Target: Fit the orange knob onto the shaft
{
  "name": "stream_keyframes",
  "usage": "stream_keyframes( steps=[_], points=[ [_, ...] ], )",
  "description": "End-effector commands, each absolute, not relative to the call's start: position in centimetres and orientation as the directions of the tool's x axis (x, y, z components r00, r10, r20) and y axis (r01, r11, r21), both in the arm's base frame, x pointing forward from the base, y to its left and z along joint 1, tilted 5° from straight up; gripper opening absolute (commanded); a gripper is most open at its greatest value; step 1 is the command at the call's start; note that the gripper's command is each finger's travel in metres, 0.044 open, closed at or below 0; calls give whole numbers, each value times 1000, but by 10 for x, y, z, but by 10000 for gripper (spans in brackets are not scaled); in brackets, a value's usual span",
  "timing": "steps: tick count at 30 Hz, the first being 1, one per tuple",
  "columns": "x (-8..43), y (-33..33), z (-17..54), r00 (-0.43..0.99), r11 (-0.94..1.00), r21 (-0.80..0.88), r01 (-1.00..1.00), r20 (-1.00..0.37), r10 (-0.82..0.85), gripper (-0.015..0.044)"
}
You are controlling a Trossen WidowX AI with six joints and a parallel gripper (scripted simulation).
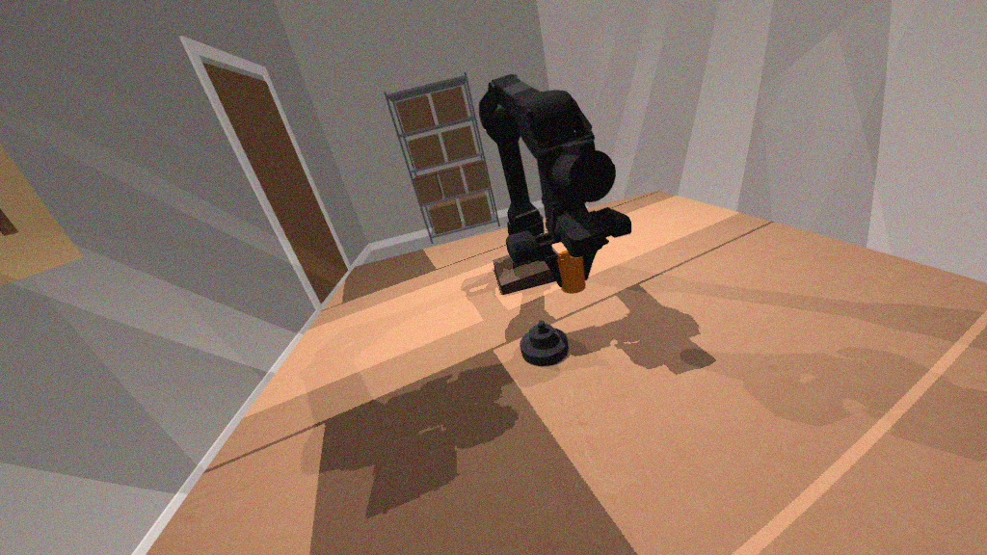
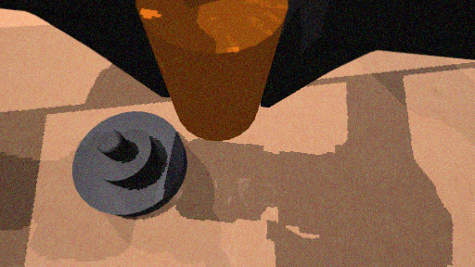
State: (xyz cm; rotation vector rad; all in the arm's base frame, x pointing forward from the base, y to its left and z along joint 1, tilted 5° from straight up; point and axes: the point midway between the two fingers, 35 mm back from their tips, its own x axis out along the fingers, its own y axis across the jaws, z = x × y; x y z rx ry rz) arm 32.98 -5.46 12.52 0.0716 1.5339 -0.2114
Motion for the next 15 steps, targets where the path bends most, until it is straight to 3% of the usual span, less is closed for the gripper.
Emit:
stream_keyframes(
  steps=[1, 15],
  points=[
    [332, -67, 125, 34, 980, -84, 181, -995, -92, 0],
    [329, -112, 116, 32, 979, -89, 183, -995, -97, 0]
  ],
)
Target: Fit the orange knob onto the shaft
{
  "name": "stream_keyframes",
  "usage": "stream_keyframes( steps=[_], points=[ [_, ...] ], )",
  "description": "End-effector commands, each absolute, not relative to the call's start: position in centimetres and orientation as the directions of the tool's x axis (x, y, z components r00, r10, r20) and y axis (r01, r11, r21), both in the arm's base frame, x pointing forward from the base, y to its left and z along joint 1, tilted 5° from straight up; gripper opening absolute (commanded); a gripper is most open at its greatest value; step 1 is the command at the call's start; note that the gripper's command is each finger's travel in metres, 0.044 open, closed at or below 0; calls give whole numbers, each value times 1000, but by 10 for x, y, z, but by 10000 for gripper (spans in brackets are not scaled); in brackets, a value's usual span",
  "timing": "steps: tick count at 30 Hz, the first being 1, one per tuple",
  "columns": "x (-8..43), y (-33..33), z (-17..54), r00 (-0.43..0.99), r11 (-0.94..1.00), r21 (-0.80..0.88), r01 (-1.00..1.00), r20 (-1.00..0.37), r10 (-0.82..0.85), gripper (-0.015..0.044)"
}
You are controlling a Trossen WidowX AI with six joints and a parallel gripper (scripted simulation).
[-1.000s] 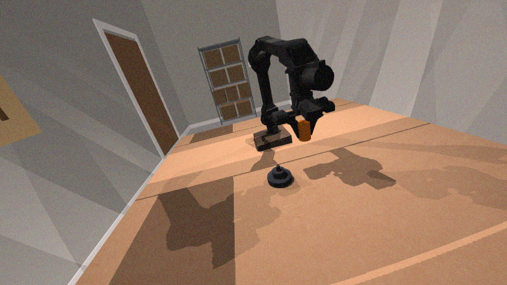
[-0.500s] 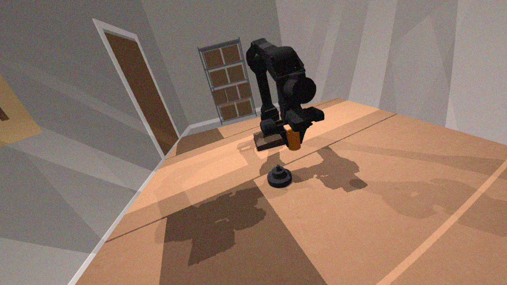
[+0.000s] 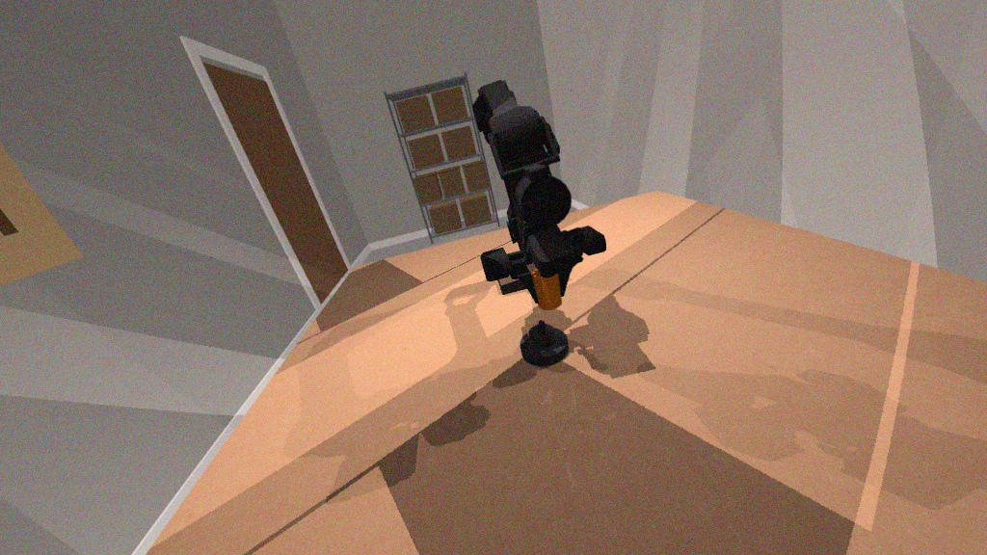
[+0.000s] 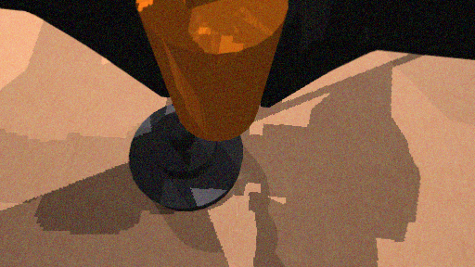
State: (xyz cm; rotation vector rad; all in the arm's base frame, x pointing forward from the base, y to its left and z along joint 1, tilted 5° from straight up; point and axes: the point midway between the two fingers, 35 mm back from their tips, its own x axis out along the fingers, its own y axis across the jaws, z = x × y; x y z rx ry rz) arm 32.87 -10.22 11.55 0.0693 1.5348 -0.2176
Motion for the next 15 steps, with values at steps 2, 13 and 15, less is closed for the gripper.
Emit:
stream_keyframes(
  steps=[2, 13, 15],
  points=[
    [328, -118, 115, 31, 979, -90, 184, -995, -98, 0],
    [327, -127, 104, 31, 979, -91, 184, -995, -99, 0],
    [328, -128, 98, 31, 979, -92, 184, -995, -99, 0]
  ],
)
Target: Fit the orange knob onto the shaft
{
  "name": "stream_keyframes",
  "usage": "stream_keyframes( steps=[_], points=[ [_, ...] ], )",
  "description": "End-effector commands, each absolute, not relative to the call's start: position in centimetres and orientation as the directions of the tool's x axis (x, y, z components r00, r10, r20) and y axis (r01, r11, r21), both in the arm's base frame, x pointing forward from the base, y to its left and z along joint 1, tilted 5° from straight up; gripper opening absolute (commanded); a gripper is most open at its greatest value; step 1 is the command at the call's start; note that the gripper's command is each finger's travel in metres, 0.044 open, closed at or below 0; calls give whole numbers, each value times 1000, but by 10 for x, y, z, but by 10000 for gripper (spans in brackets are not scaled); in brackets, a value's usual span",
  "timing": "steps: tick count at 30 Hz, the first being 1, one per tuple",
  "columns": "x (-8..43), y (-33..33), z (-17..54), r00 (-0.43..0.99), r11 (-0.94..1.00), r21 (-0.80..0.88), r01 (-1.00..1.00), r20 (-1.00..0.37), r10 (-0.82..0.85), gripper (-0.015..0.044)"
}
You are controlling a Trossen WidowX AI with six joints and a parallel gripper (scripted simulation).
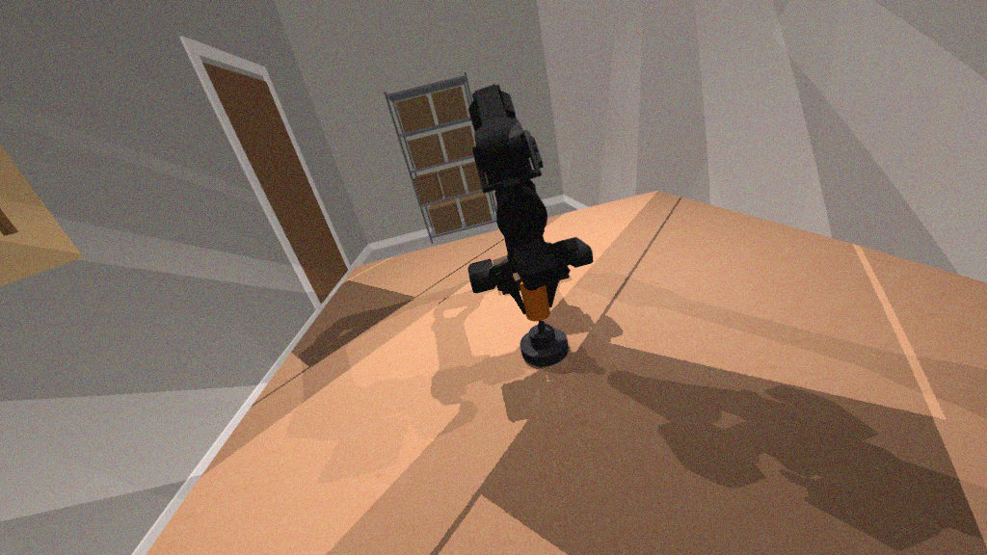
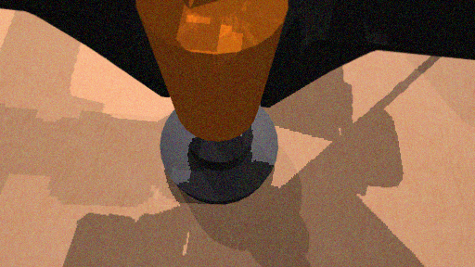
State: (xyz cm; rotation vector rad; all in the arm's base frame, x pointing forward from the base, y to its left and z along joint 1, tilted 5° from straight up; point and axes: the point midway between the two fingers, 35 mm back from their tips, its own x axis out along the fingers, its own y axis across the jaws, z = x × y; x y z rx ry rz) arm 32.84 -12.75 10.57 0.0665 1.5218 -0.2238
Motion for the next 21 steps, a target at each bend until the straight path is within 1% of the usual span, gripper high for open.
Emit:
stream_keyframes(
  steps=[1, 21],
  points=[
    [328, -128, 95, 31, 979, -92, 184, -995, -99, 0],
    [332, -128, 94, 31, 978, -91, 186, -995, -99, 0]
  ],
)
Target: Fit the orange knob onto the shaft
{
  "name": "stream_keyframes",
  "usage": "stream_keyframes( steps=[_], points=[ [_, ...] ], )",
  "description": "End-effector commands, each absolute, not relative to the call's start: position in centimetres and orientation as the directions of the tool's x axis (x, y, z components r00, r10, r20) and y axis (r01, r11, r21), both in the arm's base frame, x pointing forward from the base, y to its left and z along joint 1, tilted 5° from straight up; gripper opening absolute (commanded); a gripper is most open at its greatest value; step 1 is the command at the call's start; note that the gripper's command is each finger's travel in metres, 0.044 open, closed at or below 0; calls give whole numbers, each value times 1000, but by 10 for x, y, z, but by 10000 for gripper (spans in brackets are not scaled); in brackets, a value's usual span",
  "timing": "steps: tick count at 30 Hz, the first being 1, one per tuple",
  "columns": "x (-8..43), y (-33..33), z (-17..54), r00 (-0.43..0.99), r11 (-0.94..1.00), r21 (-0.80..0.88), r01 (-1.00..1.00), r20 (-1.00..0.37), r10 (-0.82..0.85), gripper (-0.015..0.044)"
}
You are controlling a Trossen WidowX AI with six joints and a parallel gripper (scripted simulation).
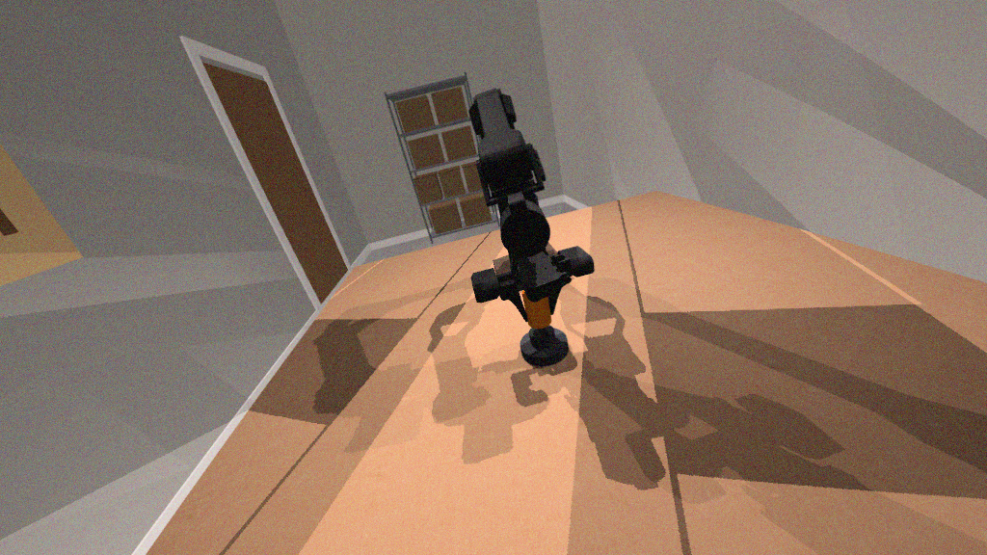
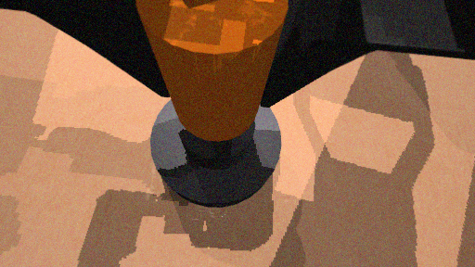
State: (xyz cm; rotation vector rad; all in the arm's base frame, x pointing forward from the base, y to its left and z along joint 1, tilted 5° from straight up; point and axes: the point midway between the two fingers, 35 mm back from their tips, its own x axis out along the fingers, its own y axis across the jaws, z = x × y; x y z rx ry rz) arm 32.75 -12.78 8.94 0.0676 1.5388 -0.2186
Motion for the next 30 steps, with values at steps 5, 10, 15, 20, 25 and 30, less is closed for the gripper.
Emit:
stream_keyframes(
  steps=[5, 10, 15, 20, 25, 30],
  points=[
    [333, -129, 93, 31, 978, -91, 186, -995, -99, 0],
    [333, -131, 88, 31, 978, -92, 186, -995, -99, 0],
    [333, -131, 88, 31, 978, -92, 186, -995, -99, 0],
    [333, -130, 90, 31, 978, -92, 186, -995, -99, 0],
    [332, -129, 93, 31, 980, -92, 178, -995, -99, 0],
    [329, -128, 94, 31, 995, -98, 19, -995, -99, 0]
  ],
)
